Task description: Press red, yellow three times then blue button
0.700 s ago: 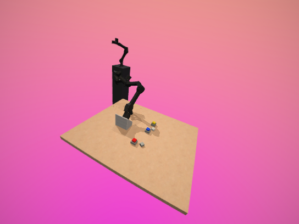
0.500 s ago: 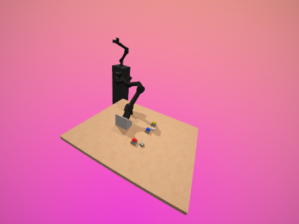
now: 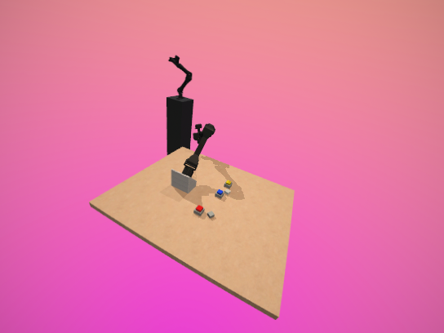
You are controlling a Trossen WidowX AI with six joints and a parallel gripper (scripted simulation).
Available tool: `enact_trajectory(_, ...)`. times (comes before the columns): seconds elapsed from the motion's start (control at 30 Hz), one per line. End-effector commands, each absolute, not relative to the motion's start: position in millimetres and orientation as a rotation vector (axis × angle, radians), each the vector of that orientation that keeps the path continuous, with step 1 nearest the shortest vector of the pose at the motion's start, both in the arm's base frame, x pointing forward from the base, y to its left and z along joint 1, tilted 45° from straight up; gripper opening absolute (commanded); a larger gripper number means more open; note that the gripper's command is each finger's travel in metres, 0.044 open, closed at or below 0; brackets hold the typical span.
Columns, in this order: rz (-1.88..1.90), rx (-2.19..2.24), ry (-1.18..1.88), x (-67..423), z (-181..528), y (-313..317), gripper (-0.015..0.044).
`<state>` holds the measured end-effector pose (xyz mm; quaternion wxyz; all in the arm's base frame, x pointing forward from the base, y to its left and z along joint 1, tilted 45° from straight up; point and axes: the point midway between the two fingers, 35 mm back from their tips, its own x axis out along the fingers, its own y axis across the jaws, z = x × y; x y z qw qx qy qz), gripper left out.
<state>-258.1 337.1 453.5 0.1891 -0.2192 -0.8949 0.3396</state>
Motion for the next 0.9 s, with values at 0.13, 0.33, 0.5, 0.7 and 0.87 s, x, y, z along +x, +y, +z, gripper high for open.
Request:
enact_trajectory(0.13, 1.084, -1.005, -2.092, -118, 449, 408, 0.0400)
enact_trajectory(0.33, 1.104, -1.206, -1.709, 4, 442, 426, 0.0400)
enact_trajectory(0.5, 1.094, -1.296, -1.441, 88, 433, 417, 0.0400)
enact_trajectory(0.7, 1.113, -1.368, -1.124, 175, 405, 393, 0.0400)
enact_trajectory(0.87, 1.132, -1.432, -0.771, 256, 354, 357, 0.0400)
